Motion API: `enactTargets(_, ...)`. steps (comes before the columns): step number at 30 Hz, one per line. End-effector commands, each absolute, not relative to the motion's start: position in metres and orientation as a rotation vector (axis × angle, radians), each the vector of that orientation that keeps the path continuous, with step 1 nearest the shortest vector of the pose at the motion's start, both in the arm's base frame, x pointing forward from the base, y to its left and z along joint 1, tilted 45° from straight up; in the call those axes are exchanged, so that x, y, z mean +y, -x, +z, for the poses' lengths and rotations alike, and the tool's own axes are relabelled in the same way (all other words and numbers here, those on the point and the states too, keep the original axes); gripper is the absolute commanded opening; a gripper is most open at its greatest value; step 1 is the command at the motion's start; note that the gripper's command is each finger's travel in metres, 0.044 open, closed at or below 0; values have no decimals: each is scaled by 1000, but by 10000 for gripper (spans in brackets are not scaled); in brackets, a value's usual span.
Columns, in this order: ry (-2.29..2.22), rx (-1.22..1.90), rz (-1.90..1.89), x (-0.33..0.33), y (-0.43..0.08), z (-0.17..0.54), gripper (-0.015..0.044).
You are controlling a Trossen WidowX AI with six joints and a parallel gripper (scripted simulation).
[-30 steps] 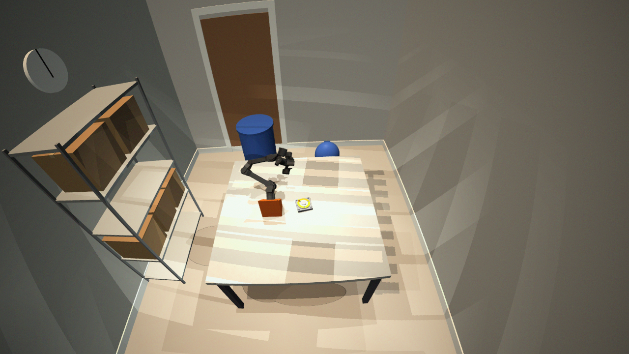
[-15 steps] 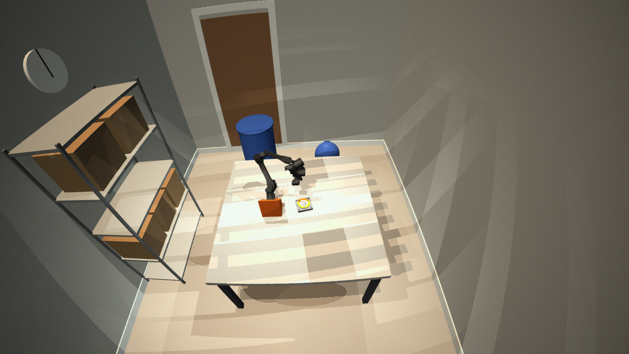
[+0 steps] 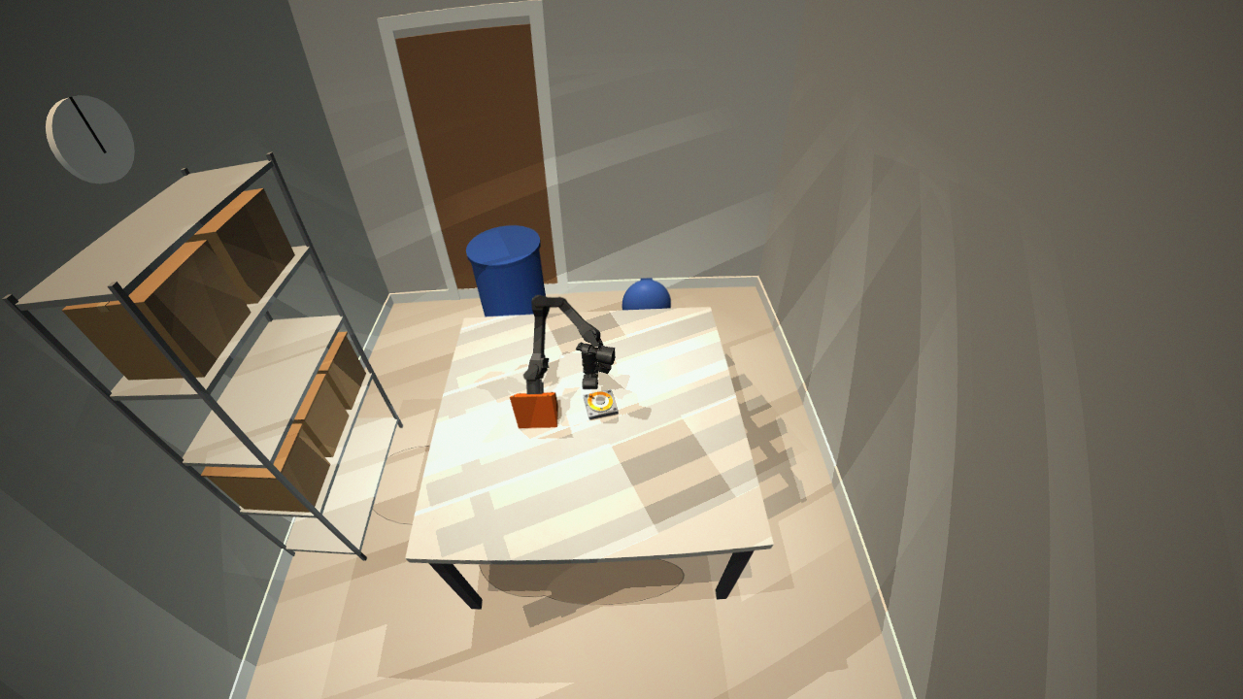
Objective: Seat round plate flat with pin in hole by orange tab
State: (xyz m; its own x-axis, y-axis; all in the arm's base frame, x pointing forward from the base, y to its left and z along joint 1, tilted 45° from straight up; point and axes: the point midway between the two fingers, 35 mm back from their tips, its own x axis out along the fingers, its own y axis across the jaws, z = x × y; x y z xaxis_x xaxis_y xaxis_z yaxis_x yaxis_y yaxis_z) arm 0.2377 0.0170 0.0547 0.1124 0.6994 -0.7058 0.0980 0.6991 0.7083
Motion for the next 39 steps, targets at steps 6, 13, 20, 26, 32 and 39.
enactTargets(6, -682, 1423, 524, 22, -238, 43, 0)
enactTargets(13, -684, 1422, 527, 46, -239, 19, 0)
enactTargets(20, -685, 1422, 527, 46, -236, 14, 0)
enactTargets(26, -684, 1423, 527, 42, -228, 9, 0)
enactTargets(32, -684, 1423, 526, 38, -224, 4, 0)
enactTargets(39, -684, 1423, 526, 33, -220, -1, 0)
